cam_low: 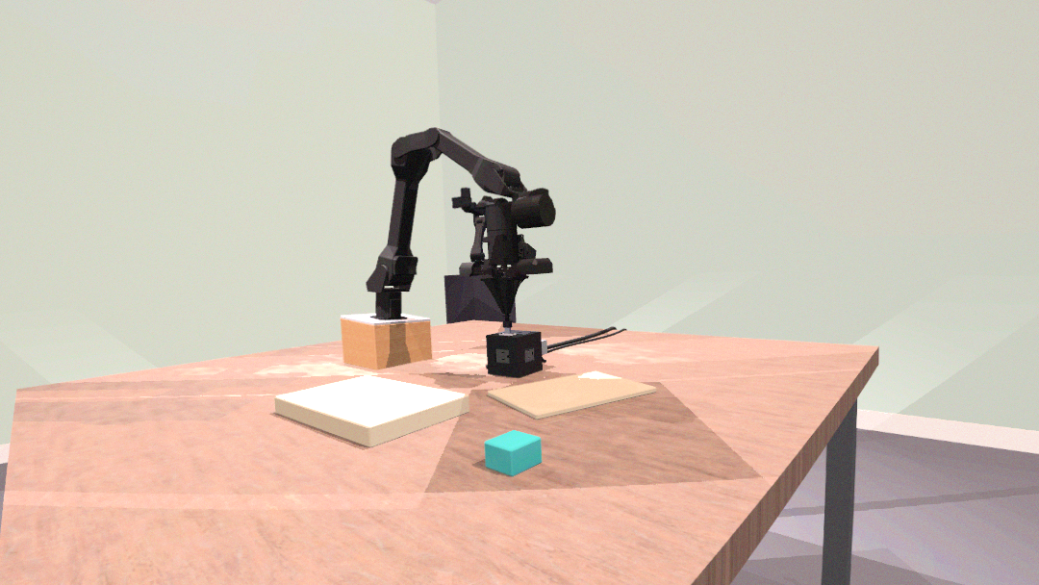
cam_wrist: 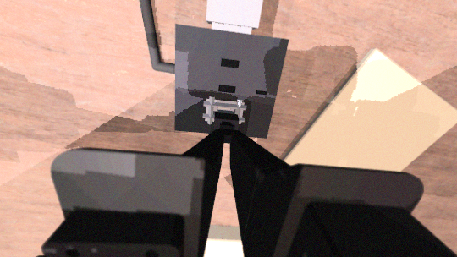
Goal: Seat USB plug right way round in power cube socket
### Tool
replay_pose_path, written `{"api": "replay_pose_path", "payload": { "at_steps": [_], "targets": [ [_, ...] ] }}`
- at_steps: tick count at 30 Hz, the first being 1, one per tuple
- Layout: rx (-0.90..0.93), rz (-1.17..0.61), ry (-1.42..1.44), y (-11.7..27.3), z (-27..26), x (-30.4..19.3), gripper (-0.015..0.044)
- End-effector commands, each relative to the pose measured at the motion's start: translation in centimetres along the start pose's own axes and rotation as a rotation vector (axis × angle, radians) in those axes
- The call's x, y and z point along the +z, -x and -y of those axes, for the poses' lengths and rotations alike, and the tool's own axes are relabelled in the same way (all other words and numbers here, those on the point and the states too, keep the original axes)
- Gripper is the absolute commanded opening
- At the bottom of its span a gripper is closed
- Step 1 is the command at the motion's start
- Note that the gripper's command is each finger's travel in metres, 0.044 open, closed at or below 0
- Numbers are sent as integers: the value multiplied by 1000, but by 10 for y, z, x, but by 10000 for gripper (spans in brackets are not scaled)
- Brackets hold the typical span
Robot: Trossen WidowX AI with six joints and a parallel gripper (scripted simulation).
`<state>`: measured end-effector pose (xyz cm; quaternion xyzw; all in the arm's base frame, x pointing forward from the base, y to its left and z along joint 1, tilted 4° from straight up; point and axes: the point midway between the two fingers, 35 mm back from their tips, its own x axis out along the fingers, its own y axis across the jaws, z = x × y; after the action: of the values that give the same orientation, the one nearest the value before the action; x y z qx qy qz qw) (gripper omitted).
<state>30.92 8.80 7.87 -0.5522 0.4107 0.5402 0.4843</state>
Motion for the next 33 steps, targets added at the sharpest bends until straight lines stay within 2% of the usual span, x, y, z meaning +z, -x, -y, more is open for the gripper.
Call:
{"api": "replay_pose_path", "payload": {
  "at_steps": [1, 33],
  "targets": [
    [3, 0, -5, -2, 0, 0, 0],
    [3, 0, -5, -6, 0, 0, 0]
  ]
}}
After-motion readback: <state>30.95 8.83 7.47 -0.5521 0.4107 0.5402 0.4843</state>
